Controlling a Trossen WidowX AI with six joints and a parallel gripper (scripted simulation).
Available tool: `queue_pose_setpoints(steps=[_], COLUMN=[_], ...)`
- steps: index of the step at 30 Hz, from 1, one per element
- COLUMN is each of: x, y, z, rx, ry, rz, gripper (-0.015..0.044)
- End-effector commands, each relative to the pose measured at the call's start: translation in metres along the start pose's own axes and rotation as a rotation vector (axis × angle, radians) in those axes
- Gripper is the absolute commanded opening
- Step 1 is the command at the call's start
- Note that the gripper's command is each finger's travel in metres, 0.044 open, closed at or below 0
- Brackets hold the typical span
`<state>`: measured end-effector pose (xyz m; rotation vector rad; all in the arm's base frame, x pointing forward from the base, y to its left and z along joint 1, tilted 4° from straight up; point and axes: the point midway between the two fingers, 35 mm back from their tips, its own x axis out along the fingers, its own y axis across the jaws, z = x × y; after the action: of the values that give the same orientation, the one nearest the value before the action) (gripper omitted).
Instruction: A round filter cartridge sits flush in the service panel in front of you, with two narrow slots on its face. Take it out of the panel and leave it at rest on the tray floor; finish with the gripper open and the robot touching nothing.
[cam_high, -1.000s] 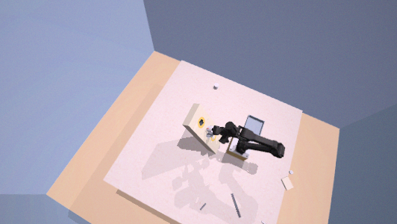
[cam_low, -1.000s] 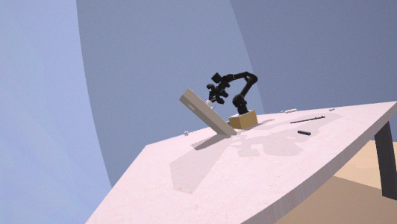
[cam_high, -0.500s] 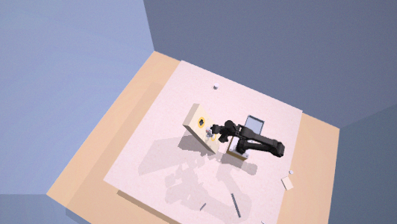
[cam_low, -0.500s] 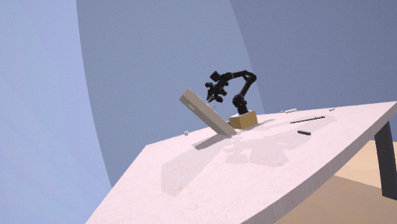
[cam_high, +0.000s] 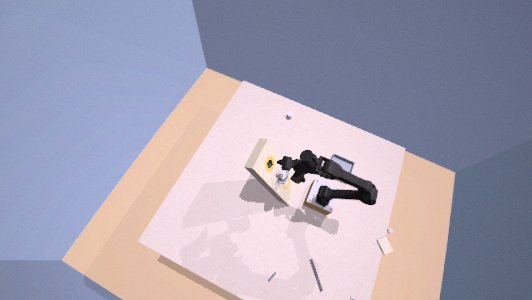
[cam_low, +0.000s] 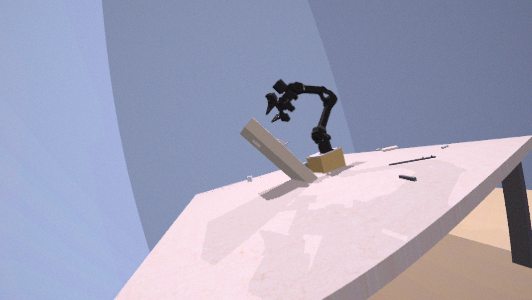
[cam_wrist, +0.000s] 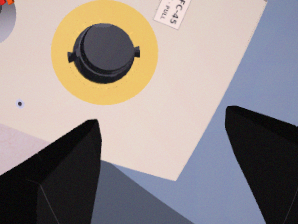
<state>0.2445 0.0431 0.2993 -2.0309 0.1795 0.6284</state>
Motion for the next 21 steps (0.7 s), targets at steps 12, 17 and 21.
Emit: queue_pose_setpoints(steps=[12,17,21], x=[0.005,0.014,0.020], y=[0.025,0.051,0.072], z=[0.012,0.025,0.036], rx=[0.824,1.303,1.681], ry=[-0.004,0.062,0.159], rz=[0.174,0.290,0.375], gripper=[0.0305,0.0305,0.0305])
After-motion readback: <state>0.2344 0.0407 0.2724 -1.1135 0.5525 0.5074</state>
